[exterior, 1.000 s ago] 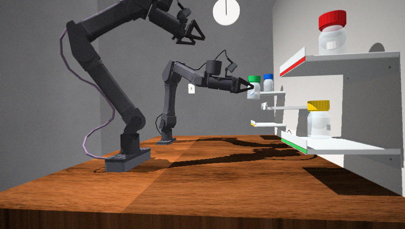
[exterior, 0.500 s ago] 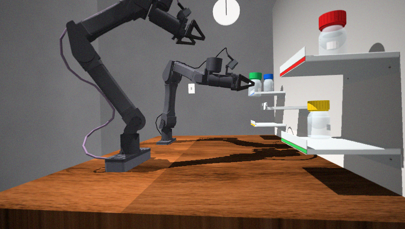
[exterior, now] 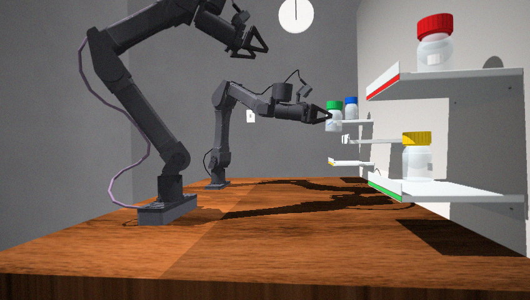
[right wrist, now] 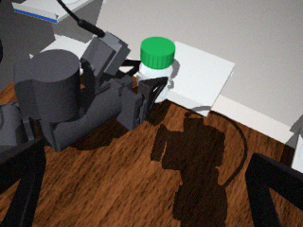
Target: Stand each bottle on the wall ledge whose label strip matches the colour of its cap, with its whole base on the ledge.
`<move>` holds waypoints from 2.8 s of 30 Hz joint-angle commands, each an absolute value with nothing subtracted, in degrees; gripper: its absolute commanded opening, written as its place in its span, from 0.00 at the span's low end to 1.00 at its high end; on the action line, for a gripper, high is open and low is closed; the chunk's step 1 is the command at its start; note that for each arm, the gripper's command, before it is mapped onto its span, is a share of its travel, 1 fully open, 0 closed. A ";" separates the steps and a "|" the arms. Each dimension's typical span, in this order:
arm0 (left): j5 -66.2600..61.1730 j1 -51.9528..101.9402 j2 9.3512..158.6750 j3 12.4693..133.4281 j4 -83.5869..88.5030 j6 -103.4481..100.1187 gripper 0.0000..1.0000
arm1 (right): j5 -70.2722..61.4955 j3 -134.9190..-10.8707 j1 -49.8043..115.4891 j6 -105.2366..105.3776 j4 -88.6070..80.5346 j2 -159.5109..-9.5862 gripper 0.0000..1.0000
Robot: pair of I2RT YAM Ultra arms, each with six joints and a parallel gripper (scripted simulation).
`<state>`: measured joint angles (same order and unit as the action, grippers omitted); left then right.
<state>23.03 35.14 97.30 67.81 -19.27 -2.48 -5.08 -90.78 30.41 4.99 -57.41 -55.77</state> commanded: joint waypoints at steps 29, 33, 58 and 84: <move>20.66 34.05 94.49 70.91 -19.96 -2.11 0.50 | -5.80 -91.24 30.11 4.91 -58.23 -56.26 1.00; 19.96 33.62 96.22 72.06 -20.44 -2.00 0.50 | -5.80 -91.24 30.11 4.91 -58.23 -56.26 1.00; 16.82 29.82 111.09 89.05 -20.08 -2.02 0.50 | -5.80 -91.24 30.11 4.91 -58.23 -56.26 1.00; 17.54 30.34 112.51 84.19 -25.71 -1.85 0.50 | -5.80 -91.24 30.11 4.91 -58.23 -56.26 1.00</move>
